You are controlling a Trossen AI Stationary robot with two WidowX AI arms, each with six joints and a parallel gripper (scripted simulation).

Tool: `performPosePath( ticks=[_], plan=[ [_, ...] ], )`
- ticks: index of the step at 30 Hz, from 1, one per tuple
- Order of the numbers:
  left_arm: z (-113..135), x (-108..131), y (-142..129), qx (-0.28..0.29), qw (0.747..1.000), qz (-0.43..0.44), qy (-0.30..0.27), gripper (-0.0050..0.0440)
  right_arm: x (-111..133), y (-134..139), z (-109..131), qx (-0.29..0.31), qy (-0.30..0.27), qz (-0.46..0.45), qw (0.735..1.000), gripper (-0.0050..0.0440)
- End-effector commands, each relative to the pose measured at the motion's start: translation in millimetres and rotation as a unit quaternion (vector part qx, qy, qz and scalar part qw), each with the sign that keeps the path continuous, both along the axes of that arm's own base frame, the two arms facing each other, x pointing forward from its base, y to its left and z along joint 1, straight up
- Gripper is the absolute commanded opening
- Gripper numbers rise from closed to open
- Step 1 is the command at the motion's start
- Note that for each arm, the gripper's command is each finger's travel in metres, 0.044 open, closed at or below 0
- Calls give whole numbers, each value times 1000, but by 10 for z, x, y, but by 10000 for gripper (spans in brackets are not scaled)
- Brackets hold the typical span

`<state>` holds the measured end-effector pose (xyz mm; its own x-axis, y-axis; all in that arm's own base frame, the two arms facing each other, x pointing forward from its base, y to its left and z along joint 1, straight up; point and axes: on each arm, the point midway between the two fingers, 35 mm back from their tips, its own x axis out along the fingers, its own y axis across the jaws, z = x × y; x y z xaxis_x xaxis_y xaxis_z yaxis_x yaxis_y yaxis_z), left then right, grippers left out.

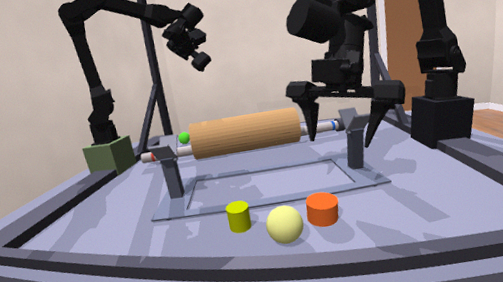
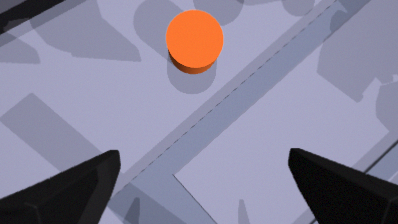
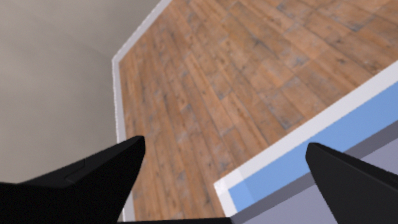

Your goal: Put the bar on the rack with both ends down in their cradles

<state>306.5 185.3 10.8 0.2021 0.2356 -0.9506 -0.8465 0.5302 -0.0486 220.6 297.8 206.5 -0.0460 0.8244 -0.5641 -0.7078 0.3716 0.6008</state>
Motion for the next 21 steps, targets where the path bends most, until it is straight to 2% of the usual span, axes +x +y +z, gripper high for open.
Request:
performPosePath(
  ticks=[1, 18, 19, 21],
  plan=[
    [91, 45, 25, 7, 1000, 0, -13, 440, 3, 2, 84, 7, -10, 0, 1000, 440],
    [91, 45, 25, 7, 1000, 0, -13, 440, 3, 2, 84, 7, -10, 0, 1000, 440],
    [91, 45, 25, 7, 1000, 0, -13, 400, 3, 2, 84, 7, -10, 0, 1000, 440],
    [91, 45, 25, 7, 1000, 0, -13, 400, 3, 2, 84, 7, -10, 0, 1000, 440]
  ],
)
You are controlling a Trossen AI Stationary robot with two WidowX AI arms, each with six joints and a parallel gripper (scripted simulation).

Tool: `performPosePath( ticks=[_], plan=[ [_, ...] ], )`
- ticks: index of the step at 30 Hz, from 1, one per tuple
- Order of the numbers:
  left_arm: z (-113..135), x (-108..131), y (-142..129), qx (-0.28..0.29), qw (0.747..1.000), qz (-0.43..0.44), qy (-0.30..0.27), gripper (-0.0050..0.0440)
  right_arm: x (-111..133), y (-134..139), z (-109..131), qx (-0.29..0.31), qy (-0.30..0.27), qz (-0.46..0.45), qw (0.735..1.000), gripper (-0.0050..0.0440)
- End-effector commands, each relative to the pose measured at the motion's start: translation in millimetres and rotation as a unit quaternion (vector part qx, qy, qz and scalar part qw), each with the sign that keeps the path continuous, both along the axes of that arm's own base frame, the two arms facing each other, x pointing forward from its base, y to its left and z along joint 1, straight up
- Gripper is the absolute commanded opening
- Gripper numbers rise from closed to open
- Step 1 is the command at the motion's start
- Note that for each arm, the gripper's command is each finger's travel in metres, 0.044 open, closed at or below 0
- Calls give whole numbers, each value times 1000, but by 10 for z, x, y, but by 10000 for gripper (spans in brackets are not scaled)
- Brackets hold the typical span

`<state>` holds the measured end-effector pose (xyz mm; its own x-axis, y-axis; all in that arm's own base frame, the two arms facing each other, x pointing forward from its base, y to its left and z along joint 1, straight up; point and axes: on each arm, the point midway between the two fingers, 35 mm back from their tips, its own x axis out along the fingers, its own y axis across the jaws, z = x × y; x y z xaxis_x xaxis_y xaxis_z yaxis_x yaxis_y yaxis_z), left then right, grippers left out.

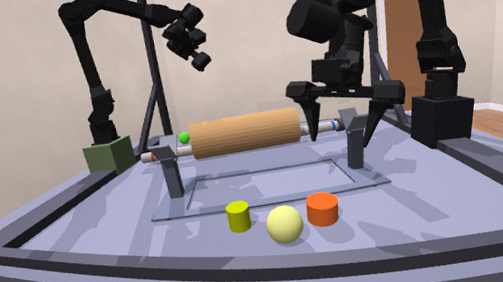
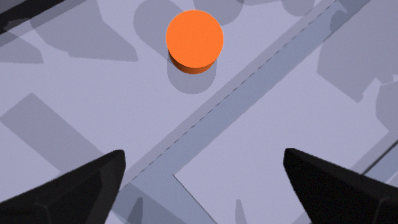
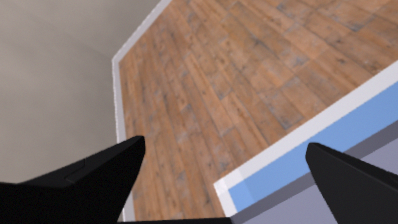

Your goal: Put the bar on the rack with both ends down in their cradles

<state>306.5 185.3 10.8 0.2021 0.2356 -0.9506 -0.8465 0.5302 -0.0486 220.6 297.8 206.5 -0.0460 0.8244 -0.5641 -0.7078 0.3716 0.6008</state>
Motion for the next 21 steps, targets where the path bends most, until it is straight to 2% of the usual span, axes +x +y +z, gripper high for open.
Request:
performPosePath(
  ticks=[1, 14, 15, 21],
  plan=[
    [91, 45, 25, 7, 1000, 0, -13, 400, 3, 2, 84, 7, -10, 0, 1000, 440],
    [91, 45, 25, 7, 1000, 0, -13, 400, 3, 2, 84, 7, -10, 0, 1000, 440],
    [91, 45, 25, 7, 1000, 0, -13, 400, 3, 2, 84, 7, -10, 0, 1000, 400],
    [91, 45, 25, 7, 1000, 0, -13, 400, 3, 2, 84, 7, -10, 0, 1000, 400]
  ],
)
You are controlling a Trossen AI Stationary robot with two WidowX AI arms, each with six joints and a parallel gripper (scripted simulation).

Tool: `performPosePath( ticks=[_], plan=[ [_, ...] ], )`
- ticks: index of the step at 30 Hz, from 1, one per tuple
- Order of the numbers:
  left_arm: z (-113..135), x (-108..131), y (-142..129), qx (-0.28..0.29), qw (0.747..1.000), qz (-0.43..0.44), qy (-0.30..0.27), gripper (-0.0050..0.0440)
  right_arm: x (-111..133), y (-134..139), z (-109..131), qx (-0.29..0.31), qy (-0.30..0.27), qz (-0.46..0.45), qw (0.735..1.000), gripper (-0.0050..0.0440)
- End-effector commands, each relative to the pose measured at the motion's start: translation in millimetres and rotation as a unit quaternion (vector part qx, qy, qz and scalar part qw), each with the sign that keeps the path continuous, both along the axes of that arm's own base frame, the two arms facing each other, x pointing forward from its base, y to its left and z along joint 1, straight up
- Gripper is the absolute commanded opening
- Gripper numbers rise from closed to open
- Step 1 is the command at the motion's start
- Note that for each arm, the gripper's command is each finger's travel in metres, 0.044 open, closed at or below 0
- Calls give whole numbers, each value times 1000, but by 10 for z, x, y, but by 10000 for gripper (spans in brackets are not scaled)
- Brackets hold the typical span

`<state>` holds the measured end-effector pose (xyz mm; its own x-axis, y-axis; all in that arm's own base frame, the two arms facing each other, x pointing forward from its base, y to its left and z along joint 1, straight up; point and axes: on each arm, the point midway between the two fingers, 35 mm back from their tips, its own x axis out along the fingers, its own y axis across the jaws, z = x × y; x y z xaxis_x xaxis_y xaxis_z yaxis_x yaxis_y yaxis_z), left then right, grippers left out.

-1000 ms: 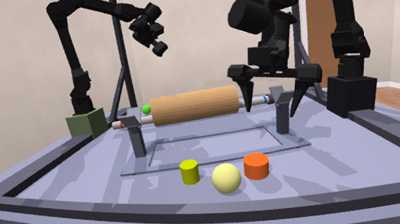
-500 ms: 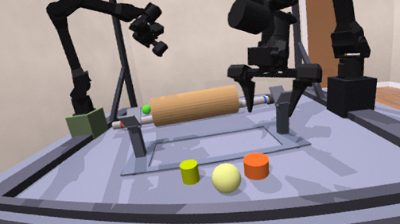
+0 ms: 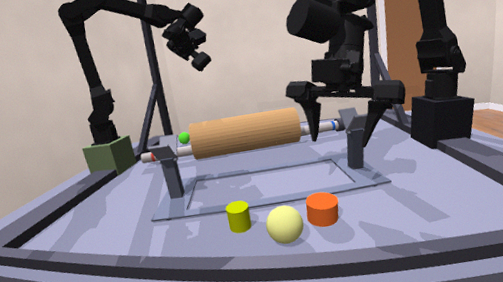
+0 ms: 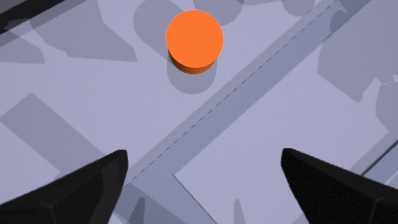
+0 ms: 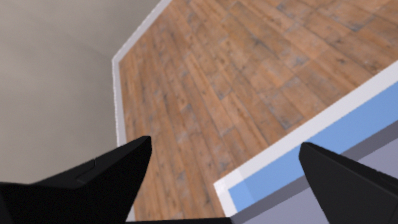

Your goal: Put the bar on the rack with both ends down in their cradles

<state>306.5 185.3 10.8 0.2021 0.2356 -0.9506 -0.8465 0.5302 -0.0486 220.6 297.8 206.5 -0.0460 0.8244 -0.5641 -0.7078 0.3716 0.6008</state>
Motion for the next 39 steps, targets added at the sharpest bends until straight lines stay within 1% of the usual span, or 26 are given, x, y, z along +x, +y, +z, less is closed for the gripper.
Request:
performPosePath(
  ticks=[1, 19, 20, 24, 26, 28, 33, 39],
  plan=[
    [91, 45, 25, 7, 1000, 0, -13, 400, 3, 2, 84, 7, -10, 0, 1000, 400],
    [91, 45, 25, 7, 1000, 0, -13, 400, 3, 2, 84, 7, -10, 0, 1000, 400],
    [233, 140, 19, 15, 999, -4, -35, 400, 40, -21, 204, 16, -17, -13, 1000, 400],
    [408, 245, -57, 24, 998, -16, -56, 400, 86, -91, 307, 17, 2, -51, 999, 400],
    [408, 245, -57, 24, 998, -16, -56, 400, 86, -91, 307, 17, 2, -51, 999, 400],
    [473, 274, -108, 30, 997, -21, -61, 400, 108, -134, 339, 16, 20, -77, 997, 400],
    [960, 516, -336, 51, 990, -51, -125, 400, 214, -323, 618, 34, 64, -174, 982, 400],
    [1494, 677, -666, 65, 976, -84, -192, 400, 294, -570, 912, 65, 125, -285, 948, 400]
  ],
)
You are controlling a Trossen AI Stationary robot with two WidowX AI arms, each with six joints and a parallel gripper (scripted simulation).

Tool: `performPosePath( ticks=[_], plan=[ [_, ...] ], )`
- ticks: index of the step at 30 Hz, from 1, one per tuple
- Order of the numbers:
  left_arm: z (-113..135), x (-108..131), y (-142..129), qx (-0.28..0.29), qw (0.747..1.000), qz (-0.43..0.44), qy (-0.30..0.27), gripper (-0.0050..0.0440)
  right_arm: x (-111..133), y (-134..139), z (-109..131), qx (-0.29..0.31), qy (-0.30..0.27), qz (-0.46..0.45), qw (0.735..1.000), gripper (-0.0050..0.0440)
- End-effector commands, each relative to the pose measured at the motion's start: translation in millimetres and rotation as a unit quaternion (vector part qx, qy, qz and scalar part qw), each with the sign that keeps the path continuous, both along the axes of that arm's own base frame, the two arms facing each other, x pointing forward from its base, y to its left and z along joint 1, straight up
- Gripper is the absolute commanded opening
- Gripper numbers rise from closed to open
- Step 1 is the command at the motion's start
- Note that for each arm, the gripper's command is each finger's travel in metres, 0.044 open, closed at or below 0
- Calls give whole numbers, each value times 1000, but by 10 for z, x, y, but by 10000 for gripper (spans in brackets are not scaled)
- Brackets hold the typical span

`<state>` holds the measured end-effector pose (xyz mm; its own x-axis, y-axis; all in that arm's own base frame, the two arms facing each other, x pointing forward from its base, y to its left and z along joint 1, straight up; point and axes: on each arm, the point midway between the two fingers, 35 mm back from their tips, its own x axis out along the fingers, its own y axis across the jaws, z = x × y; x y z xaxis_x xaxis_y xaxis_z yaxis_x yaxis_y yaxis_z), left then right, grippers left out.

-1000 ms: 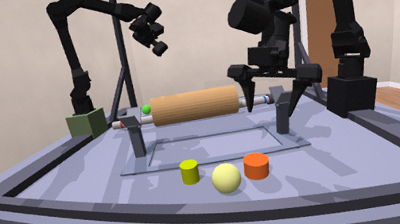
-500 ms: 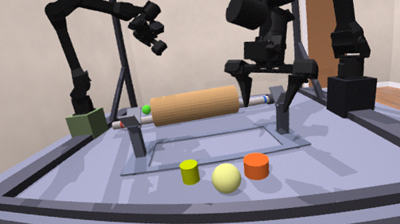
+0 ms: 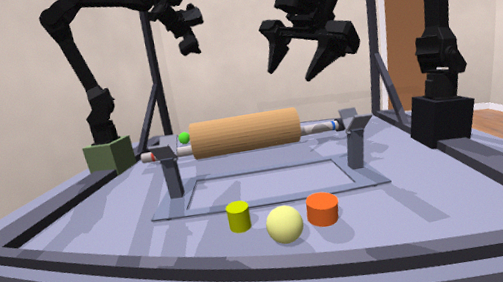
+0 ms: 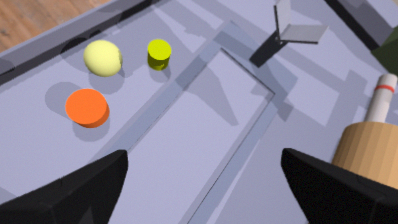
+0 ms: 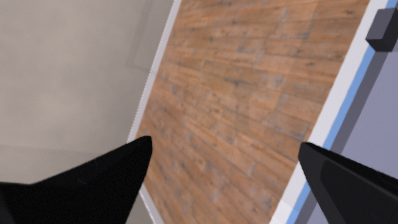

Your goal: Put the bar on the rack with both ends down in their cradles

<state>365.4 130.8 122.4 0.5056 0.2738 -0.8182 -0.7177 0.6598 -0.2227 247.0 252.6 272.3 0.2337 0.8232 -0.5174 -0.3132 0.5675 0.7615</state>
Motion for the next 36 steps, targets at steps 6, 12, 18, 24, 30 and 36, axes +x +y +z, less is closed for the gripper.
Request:
performPosePath(
  ticks=[6, 12, 18, 24, 30, 36],
  plan=[
    [481, 98, -273, 13, 998, -26, -57, 400, 57, -228, 302, 36, 46, -104, 993, 400],
    [1256, 131, -665, 20, 985, -67, -160, 400, 49, -523, 730, 102, 78, -208, 970, 400],
    [1747, 6, -1023, 13, 969, -102, -224, 400, 16, -803, 973, 168, 132, -306, 928, 400],
    [1973, -82, -1166, 9, 960, -117, -254, 400, -24, -933, 1099, 203, 152, -343, 904, 400],
    [1537, -9, -1525, -16, 968, -156, -197, 400, 205, -1107, 516, 203, 279, -457, 820, 400],
    [1241, 24, -1911, -38, 966, -196, -161, 400, 353, -1331, 108, 229, 367, -557, 709, 400]
  ],
)
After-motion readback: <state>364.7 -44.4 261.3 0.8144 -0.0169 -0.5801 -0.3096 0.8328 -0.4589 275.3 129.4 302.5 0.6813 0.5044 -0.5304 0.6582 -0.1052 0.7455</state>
